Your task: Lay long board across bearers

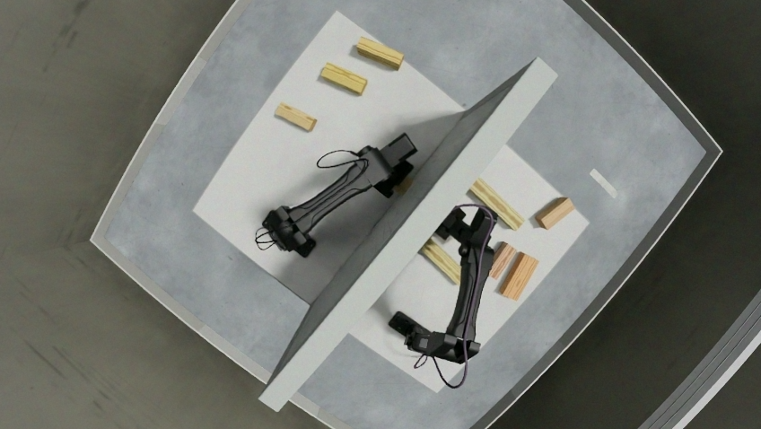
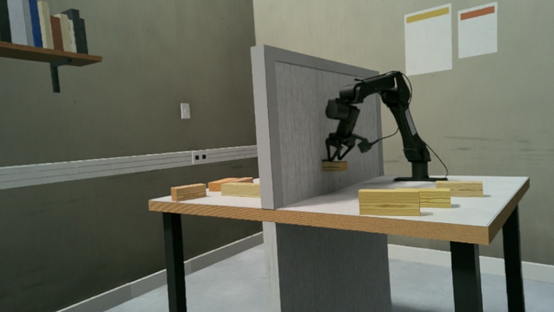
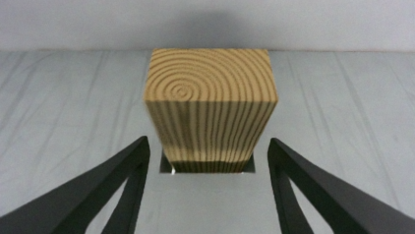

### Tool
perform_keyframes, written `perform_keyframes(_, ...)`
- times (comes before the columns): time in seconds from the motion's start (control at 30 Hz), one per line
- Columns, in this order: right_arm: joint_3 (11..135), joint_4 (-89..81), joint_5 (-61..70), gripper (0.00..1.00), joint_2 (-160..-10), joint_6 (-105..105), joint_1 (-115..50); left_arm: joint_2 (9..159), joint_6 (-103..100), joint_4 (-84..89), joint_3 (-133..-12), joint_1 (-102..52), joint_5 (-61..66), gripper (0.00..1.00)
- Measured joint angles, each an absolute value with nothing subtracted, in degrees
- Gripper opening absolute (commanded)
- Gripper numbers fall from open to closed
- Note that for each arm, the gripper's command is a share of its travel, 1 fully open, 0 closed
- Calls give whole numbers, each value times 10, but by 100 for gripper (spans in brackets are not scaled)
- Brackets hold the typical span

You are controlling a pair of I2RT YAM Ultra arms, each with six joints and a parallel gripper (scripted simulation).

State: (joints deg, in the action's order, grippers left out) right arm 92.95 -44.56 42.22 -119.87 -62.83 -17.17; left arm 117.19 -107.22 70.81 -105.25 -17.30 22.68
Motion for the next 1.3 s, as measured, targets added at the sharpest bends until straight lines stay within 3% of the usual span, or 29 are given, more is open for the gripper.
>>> perform_keyframes(0.6,929,-446,422,0,-1199,-628,-172,1184,-1035,855,-1211,-137,231,74)
perform_keyframes(1.3,929,-446,422,0,-1199,-628,-172,1175,-1026,881,-1235,-124,233,74)
